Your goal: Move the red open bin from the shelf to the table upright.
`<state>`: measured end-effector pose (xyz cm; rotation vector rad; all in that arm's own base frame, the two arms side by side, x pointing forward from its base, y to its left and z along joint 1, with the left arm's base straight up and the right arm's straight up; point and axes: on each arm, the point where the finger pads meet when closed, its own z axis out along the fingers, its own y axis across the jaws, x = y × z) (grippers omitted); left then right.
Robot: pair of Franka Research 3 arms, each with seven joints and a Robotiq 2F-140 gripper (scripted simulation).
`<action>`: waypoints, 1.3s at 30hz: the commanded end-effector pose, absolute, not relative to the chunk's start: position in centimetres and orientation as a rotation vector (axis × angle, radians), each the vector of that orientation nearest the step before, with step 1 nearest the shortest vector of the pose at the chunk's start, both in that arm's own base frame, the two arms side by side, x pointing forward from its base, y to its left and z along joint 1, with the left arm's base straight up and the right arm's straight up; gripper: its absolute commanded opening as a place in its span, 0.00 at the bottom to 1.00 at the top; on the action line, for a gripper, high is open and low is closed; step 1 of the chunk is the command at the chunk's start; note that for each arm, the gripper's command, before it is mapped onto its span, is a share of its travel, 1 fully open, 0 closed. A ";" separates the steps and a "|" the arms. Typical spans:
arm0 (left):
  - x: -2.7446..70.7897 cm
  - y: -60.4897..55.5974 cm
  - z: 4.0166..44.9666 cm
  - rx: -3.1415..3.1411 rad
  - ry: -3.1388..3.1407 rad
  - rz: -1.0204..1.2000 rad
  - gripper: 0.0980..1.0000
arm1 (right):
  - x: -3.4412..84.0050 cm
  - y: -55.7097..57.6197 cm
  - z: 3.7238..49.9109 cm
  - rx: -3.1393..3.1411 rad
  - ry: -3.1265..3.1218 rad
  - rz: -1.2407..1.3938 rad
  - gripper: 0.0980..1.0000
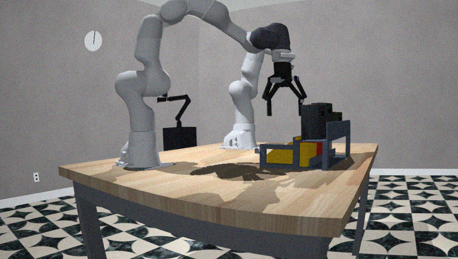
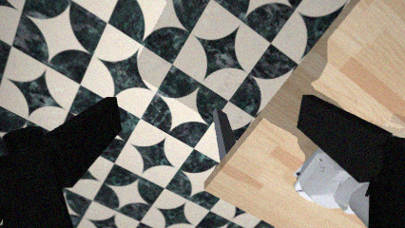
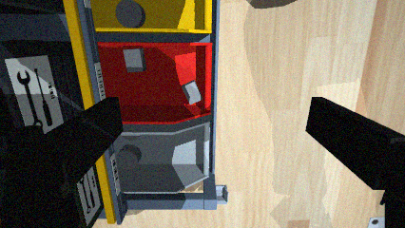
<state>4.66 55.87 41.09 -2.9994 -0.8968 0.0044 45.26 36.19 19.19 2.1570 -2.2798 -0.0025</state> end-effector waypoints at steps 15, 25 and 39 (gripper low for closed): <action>0.3 55.4 41.3 -2.906 -1.194 0.000 1.00 | 45.3 36.3 19.3 2.152 -2.288 0.000 1.00; 0.2 55.5 41.3 -2.911 -1.174 0.001 1.00 | 45.3 36.3 19.3 2.152 -2.288 0.000 0.00; 0.2 55.5 41.3 -2.911 -1.174 0.001 1.00 | 45.3 36.3 19.3 2.152 -2.288 0.000 0.00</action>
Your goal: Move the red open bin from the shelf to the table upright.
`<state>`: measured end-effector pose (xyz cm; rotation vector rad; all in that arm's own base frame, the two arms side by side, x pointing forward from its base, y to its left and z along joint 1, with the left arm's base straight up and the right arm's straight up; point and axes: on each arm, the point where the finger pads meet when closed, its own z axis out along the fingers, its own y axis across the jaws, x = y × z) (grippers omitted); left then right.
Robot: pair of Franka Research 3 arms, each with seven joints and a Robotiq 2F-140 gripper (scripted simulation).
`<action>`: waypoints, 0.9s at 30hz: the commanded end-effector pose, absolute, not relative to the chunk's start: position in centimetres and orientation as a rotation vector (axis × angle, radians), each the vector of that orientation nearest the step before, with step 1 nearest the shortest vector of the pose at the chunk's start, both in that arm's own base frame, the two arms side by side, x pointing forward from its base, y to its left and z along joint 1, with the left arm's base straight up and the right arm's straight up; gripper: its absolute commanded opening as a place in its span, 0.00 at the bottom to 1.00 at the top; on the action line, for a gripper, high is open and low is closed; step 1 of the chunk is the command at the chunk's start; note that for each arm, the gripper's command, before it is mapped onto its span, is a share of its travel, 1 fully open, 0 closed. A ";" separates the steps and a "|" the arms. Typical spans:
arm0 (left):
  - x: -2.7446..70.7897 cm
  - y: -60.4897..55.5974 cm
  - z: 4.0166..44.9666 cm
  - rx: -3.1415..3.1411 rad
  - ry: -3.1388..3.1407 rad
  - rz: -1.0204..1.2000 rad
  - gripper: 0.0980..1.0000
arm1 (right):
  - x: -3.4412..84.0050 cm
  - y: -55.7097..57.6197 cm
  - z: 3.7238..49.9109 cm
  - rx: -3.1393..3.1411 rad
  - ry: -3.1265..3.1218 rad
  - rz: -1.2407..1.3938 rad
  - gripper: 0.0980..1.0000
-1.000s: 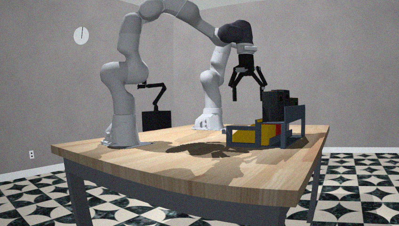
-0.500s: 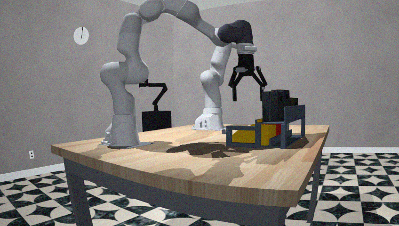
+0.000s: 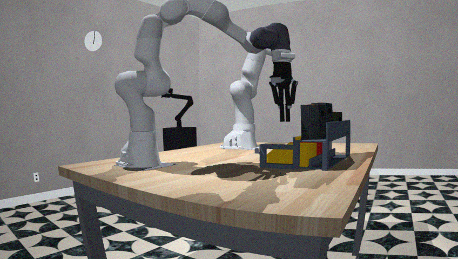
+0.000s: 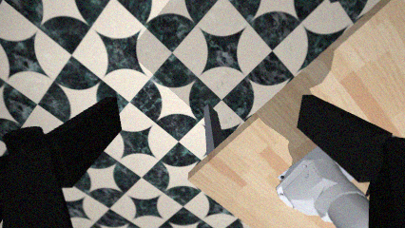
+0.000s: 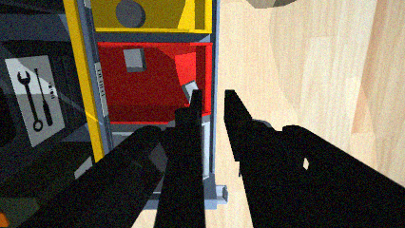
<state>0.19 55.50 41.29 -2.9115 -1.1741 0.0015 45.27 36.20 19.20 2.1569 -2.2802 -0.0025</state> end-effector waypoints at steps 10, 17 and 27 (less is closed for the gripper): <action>0.2 55.5 41.3 -2.911 -1.174 0.001 1.00 | 45.3 36.3 19.3 2.152 -2.288 0.000 0.00; 0.2 55.5 41.3 -2.911 -1.174 0.001 1.00 | 45.3 36.3 19.3 2.152 -2.288 0.000 0.00; 0.2 55.5 41.3 -2.911 -1.174 0.001 1.00 | 45.1 35.0 15.2 2.154 -2.286 -0.003 0.00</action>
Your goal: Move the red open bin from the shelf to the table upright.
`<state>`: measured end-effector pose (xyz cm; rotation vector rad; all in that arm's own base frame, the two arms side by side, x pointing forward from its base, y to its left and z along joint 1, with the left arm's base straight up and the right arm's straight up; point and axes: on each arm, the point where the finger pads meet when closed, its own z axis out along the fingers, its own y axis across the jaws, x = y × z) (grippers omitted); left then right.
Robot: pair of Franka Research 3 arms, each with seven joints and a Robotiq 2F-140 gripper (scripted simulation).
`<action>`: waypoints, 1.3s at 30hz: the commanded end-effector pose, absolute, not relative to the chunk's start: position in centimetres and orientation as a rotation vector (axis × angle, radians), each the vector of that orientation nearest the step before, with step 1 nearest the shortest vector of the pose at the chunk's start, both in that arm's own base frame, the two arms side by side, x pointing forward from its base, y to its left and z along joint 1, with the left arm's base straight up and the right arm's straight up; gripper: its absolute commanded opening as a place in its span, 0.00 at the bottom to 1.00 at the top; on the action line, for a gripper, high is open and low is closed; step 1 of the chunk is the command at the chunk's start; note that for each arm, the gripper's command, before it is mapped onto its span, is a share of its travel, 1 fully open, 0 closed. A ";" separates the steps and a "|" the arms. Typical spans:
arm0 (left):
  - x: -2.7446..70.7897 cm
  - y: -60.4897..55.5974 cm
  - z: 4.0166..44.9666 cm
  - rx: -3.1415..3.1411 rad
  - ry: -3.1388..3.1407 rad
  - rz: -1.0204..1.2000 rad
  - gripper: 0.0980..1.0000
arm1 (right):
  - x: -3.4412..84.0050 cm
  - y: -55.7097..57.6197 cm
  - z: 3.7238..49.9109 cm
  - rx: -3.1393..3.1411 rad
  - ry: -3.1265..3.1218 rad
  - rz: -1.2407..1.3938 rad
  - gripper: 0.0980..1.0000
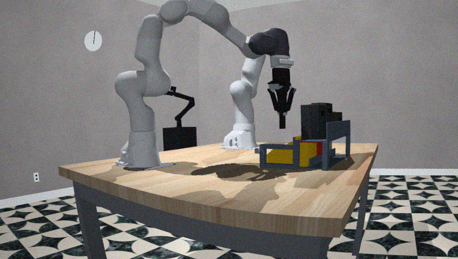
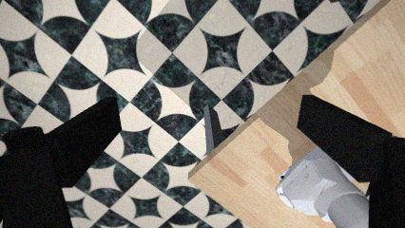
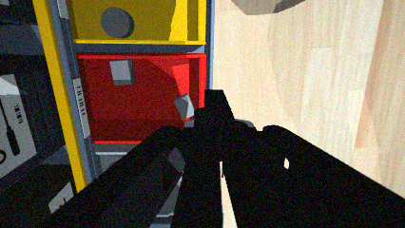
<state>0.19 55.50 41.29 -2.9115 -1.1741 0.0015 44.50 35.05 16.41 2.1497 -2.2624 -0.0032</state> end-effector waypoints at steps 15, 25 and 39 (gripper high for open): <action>0.2 55.5 41.3 -2.911 -1.174 0.001 1.00 | 45.1 34.9 15.1 2.154 -2.286 -0.003 0.58; 0.2 55.5 41.3 -2.911 -1.174 0.001 1.00 | 45.1 34.9 15.1 2.154 -2.286 -0.003 0.58; 0.2 55.5 41.3 -2.911 -1.174 0.001 1.00 | 45.1 34.9 15.1 2.154 -2.286 -0.003 0.58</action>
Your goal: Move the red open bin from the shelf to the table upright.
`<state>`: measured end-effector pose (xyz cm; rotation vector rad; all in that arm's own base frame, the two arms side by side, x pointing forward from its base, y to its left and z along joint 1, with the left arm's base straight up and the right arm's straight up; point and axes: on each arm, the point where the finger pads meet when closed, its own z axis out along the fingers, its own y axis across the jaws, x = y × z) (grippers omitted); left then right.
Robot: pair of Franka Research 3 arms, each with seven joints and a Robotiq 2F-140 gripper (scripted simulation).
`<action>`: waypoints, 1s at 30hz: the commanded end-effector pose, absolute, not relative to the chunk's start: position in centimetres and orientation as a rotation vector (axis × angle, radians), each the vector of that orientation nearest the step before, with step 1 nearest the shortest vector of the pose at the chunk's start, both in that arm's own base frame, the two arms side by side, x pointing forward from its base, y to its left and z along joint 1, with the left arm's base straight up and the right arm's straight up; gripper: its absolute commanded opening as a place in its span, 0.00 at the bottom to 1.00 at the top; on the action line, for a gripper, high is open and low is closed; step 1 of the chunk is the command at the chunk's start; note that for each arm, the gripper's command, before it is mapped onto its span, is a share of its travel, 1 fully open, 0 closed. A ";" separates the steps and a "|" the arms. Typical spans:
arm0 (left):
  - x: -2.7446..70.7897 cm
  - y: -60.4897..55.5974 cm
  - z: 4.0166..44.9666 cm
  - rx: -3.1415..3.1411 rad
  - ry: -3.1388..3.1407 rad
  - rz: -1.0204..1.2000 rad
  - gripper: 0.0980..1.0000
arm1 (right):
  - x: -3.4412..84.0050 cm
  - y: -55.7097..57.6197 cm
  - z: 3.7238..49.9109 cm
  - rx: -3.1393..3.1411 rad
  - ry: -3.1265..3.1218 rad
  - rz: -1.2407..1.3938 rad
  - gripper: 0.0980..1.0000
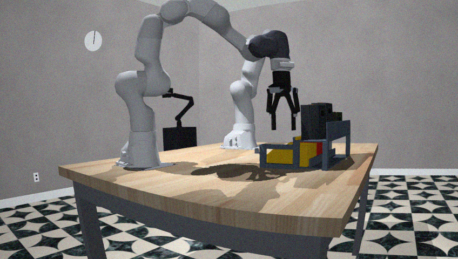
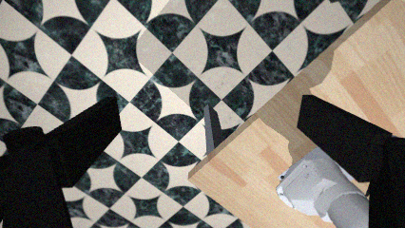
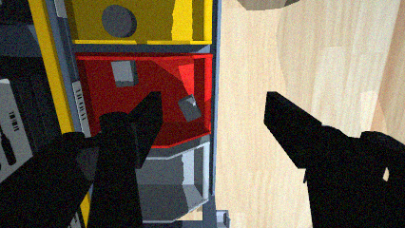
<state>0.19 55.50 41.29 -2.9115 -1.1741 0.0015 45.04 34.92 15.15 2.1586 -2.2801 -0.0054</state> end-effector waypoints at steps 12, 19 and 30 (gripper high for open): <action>0.2 55.5 41.3 -2.911 -1.174 0.001 1.00 | 45.1 34.9 14.5 2.152 -2.288 0.000 0.58; 0.2 55.5 41.3 -2.911 -1.174 0.001 1.00 | 45.1 34.9 13.6 2.152 -2.288 0.000 0.58; 0.2 55.5 41.3 -2.911 -1.174 0.001 1.00 | 45.2 34.9 11.5 2.152 -2.288 0.000 0.58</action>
